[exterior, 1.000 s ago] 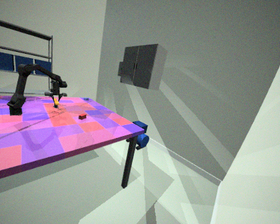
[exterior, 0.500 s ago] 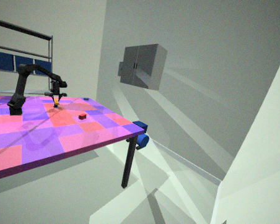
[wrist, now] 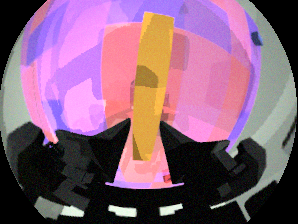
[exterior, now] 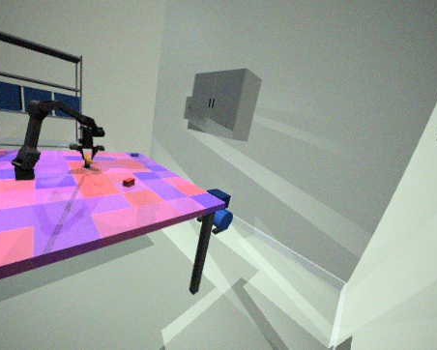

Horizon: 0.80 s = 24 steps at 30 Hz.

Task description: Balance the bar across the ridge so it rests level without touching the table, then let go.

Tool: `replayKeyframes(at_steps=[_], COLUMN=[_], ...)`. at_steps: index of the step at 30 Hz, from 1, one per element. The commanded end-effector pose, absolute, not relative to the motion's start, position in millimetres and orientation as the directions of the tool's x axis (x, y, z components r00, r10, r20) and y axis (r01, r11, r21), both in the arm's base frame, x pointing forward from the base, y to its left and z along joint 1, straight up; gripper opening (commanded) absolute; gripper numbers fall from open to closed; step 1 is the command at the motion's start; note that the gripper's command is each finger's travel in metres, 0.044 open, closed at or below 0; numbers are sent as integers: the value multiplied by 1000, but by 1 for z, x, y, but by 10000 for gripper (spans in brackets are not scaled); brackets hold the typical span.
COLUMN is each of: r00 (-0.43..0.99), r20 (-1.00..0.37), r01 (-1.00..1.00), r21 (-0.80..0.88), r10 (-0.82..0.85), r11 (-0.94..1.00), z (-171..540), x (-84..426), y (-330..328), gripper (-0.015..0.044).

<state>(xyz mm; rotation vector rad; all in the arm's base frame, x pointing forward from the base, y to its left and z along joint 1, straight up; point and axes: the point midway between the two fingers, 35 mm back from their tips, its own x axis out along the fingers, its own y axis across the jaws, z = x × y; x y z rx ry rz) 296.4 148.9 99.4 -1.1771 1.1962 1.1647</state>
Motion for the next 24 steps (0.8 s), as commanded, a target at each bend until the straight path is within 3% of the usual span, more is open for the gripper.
replayKeyframes(at_steps=[1, 8, 12, 19, 24], r00=[28, 28, 28, 28, 28], r20=[-999, -999, -999, -999, -999], r01=[-999, -999, -999, -999, -999], r21=[-28, -28, -28, -28, -27], r10=[16, 16, 16, 17, 17], r11=[44, 44, 44, 44, 44], z=[99, 99, 108, 191, 199], x=[296, 296, 298, 295, 294], y=[149, 149, 149, 148, 148], gripper=[264, 440, 440, 440, 440])
